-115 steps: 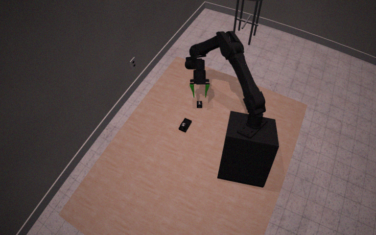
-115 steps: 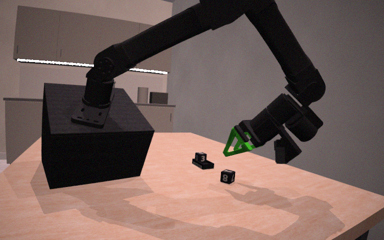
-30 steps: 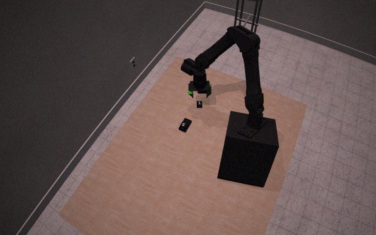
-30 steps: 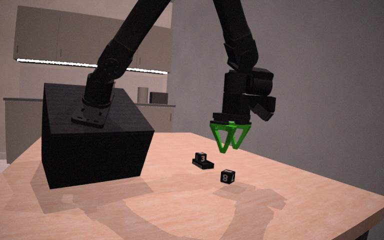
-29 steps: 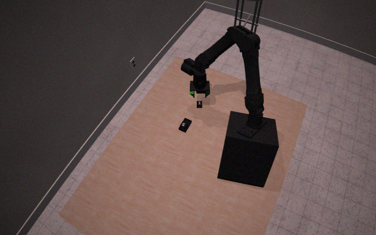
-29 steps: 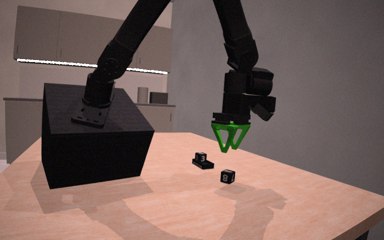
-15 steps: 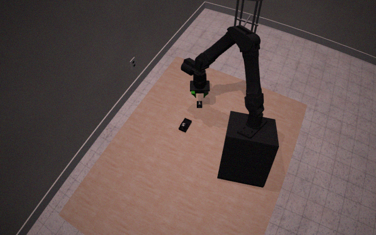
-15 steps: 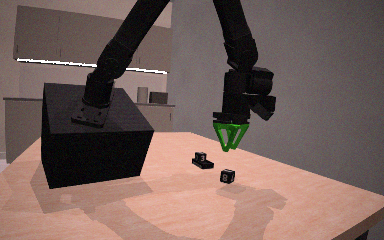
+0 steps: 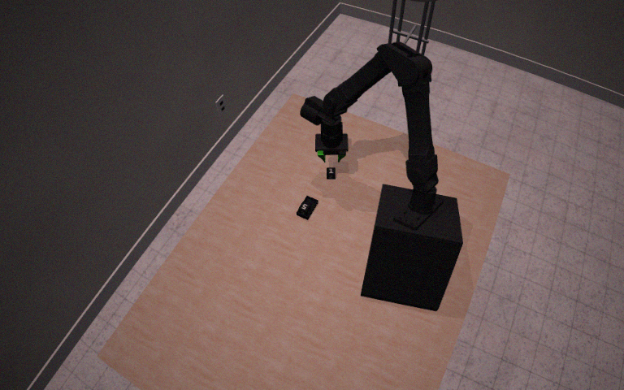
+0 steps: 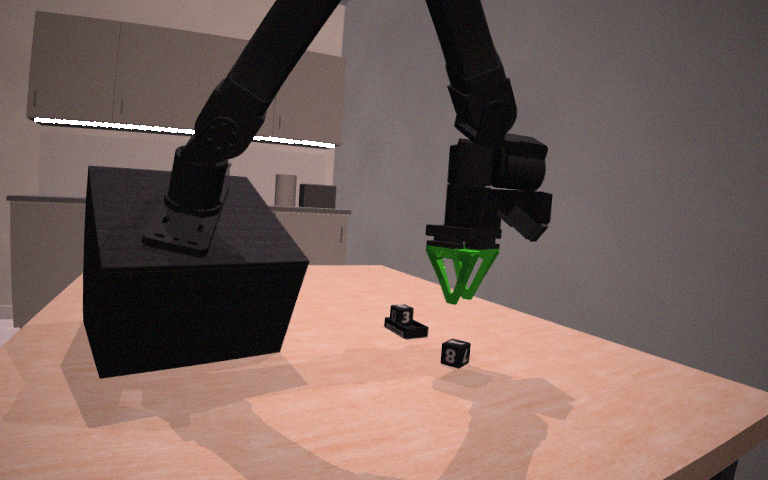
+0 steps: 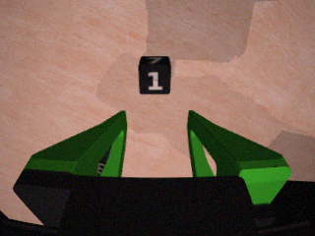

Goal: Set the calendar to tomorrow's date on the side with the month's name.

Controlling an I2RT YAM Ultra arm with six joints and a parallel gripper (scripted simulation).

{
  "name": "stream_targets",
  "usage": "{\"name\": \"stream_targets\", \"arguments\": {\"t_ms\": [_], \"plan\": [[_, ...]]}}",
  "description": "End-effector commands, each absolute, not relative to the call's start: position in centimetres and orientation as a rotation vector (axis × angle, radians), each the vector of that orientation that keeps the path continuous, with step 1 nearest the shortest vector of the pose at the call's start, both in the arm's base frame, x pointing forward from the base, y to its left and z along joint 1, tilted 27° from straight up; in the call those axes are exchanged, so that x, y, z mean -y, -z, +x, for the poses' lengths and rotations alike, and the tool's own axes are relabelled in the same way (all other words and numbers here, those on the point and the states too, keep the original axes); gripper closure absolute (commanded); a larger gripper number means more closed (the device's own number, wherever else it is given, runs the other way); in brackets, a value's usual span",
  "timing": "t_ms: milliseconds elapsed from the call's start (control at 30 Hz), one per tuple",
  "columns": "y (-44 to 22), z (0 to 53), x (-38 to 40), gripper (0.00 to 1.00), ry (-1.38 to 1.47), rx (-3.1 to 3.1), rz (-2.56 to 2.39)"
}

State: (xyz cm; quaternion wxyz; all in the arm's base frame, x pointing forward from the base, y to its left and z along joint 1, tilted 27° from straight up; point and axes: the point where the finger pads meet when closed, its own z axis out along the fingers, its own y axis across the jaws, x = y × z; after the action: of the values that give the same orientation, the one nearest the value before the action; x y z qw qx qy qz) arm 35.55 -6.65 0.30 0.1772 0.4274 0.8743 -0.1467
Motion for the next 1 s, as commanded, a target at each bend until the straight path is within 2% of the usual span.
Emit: {"name": "stream_targets", "arguments": {"t_ms": [0,967], "plan": [[-0.8,35.9,6.4,0.55,0.407,-2.463,1.197],[0.9,36.3,7.2,0.55,0.407,-2.463,1.197]]}}
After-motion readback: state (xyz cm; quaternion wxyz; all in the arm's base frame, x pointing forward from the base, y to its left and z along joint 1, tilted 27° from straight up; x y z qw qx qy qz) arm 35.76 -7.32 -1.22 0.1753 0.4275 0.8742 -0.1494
